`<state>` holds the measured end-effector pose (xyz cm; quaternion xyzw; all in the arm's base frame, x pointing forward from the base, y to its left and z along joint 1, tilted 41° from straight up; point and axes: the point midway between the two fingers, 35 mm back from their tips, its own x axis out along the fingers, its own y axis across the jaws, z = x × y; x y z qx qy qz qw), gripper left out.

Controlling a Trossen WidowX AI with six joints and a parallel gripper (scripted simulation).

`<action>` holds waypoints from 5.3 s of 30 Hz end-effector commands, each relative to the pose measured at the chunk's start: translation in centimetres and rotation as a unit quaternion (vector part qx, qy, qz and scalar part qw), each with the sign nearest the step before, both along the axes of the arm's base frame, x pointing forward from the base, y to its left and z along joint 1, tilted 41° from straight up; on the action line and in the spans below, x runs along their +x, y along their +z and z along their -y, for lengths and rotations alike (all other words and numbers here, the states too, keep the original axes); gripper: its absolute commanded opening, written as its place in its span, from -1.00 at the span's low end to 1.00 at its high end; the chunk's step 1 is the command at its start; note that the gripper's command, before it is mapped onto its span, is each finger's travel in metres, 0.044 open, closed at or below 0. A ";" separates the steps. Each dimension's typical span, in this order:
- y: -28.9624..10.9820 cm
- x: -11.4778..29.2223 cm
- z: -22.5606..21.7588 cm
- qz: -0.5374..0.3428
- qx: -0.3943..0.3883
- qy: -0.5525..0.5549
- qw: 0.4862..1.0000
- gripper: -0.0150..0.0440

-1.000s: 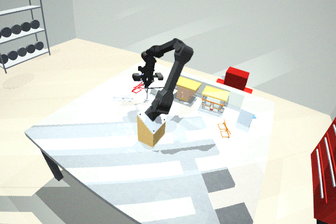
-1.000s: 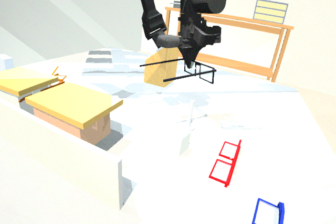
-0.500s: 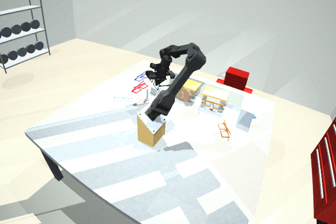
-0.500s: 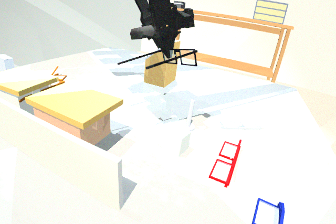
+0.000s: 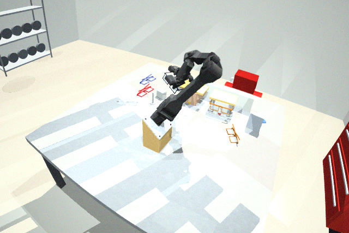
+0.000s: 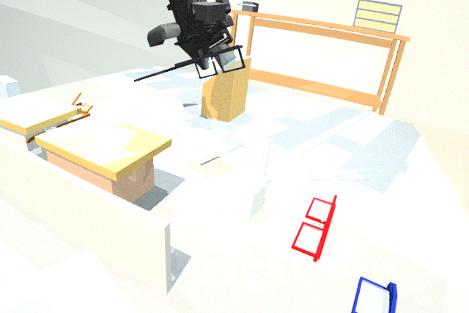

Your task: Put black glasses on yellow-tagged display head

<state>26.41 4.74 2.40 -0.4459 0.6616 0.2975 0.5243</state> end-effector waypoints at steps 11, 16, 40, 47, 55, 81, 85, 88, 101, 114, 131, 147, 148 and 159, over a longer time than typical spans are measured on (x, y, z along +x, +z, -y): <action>4.5 -0.8 4.2 0.022 0.042 0.085 0.995 -0.49; 6.0 -1.4 5.7 0.035 0.050 0.117 0.991 -0.49; 11.8 -6.5 11.5 0.100 0.017 0.276 0.956 -0.49; 13.0 -8.4 12.5 0.112 -0.013 0.321 0.940 -0.49; 14.1 -10.6 13.3 0.118 -0.057 0.370 0.920 -0.49; 15.7 -15.0 13.9 0.091 -0.169 0.458 0.868 -0.49; 15.7 -15.0 13.9 0.091 -0.169 0.458 0.868 -0.49; 15.7 -15.0 13.9 0.091 -0.169 0.458 0.868 -0.49; 15.2 -14.3 14.2 0.088 -0.149 0.442 0.880 -0.49; 13.2 -11.7 14.9 0.062 -0.087 0.380 0.919 -0.49; 9.8 -8.1 14.5 0.004 -0.055 0.298 0.953 -0.49; 6.0 -5.2 12.9 -0.051 -0.079 0.230 0.969 -0.49; 5.8 -5.0 12.8 -0.054 -0.082 0.227 0.969 -0.49; 2.9 -3.5 11.1 -0.078 -0.128 0.190 0.970 -0.49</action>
